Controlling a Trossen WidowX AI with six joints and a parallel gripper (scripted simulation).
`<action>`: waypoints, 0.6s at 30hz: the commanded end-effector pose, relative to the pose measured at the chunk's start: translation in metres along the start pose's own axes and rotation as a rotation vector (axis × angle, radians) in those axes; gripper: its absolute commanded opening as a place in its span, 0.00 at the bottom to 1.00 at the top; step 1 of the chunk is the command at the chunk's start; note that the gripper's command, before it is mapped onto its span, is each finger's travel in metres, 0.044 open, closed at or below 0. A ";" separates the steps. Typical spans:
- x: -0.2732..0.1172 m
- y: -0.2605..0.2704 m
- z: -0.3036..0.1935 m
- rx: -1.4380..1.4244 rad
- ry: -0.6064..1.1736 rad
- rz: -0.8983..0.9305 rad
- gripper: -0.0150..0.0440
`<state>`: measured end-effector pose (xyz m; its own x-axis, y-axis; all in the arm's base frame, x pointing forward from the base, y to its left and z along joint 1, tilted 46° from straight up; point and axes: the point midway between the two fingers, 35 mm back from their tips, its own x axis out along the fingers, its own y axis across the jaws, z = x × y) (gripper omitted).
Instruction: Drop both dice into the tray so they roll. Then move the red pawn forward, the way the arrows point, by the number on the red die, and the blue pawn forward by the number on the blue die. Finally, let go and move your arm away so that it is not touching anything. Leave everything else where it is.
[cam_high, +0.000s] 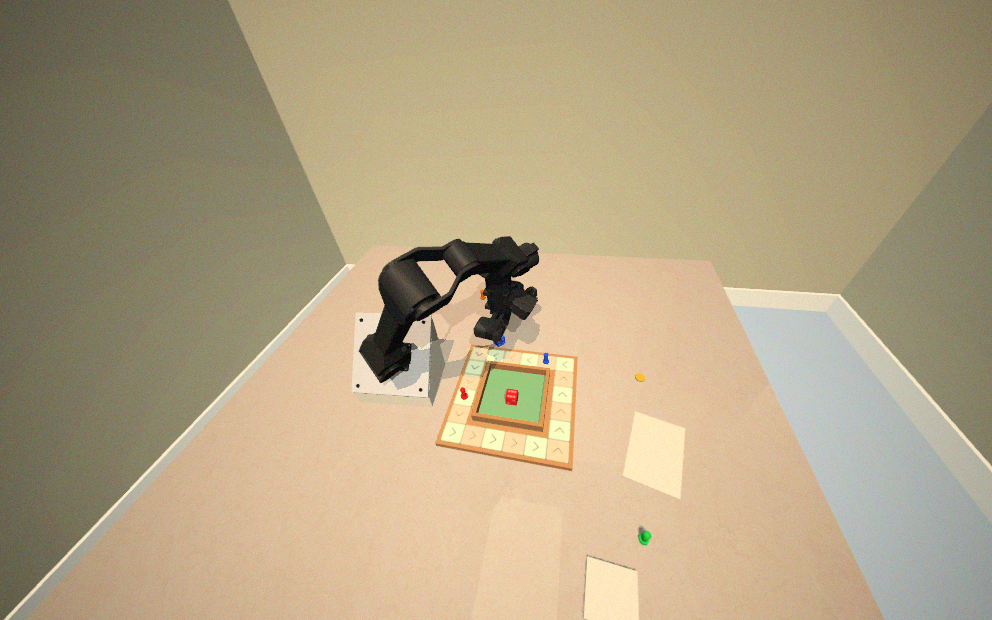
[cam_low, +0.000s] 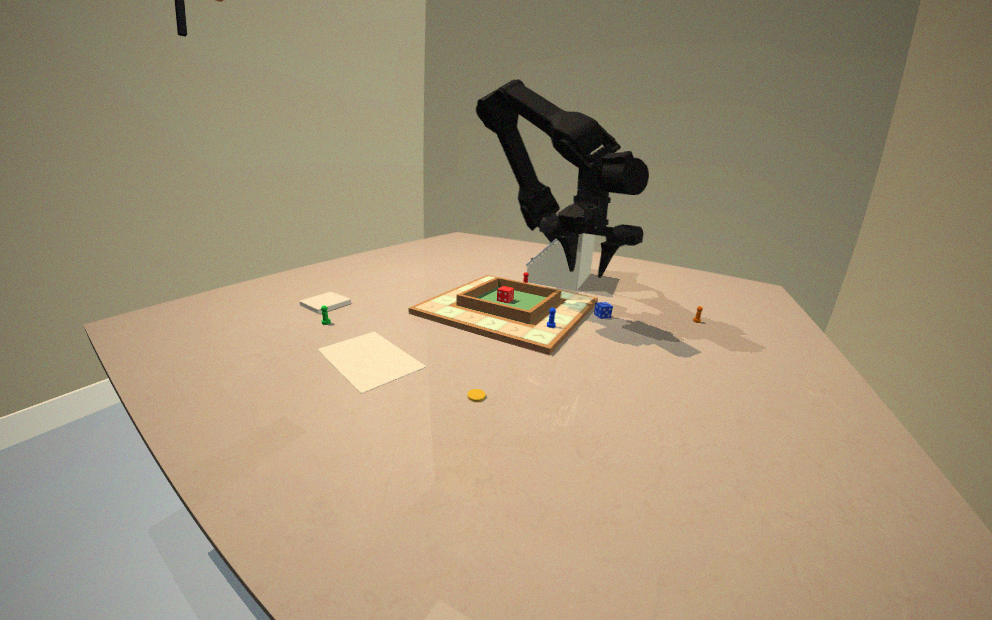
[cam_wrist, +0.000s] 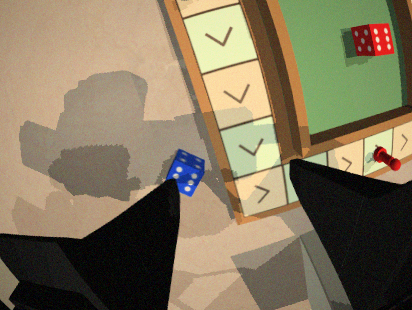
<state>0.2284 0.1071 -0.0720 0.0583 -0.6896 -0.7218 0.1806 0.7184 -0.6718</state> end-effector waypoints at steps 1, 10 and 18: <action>0.016 0.038 -0.031 0.623 -0.019 -0.009 0.72; 0.016 0.036 -0.030 0.623 -0.019 -0.010 0.72; 0.029 0.037 -0.027 0.623 -0.019 -0.010 0.72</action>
<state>0.2090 0.1235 -0.1157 0.0744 -0.6953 -0.7149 0.7172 0.5354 -0.4461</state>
